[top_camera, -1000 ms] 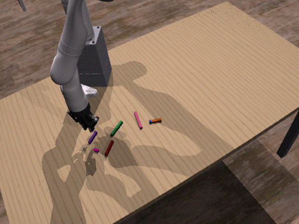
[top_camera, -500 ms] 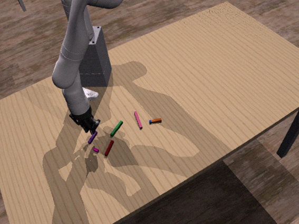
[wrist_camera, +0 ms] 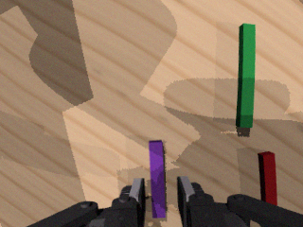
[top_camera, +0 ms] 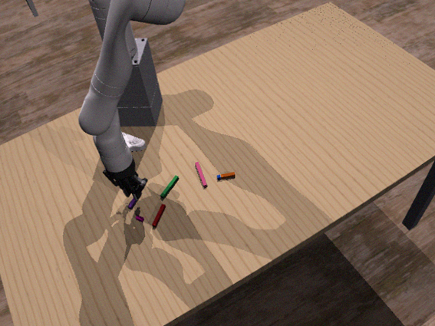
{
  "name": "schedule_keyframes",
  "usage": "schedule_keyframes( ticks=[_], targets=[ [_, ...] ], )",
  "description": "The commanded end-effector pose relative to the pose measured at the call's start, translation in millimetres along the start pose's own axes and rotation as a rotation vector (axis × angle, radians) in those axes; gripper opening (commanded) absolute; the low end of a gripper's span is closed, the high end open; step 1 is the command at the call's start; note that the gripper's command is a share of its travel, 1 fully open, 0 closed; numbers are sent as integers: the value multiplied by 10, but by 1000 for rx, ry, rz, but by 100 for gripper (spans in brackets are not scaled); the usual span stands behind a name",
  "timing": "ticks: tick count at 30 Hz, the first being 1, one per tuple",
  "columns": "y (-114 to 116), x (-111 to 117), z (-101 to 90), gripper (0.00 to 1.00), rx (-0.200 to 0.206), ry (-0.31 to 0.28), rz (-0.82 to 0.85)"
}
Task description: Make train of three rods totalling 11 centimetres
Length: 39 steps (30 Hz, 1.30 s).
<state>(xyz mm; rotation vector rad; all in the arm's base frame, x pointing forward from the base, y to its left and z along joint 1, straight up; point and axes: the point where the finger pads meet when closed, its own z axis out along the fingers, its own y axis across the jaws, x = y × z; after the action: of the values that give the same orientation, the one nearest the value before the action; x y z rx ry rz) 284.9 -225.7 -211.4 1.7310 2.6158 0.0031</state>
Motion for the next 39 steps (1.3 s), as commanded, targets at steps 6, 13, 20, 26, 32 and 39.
schedule_keyframes(
  ticks=[6,13,20,26,32,39],
  targets=[
    [-23,13,70,24,4,3,0],
    [-24,13,86,24,4,3,0],
    [-24,13,87,24,4,3,0],
    [-24,13,87,24,4,3,0],
    [-24,13,87,24,4,3,0],
    [-24,13,87,24,4,3,0]
  ],
)
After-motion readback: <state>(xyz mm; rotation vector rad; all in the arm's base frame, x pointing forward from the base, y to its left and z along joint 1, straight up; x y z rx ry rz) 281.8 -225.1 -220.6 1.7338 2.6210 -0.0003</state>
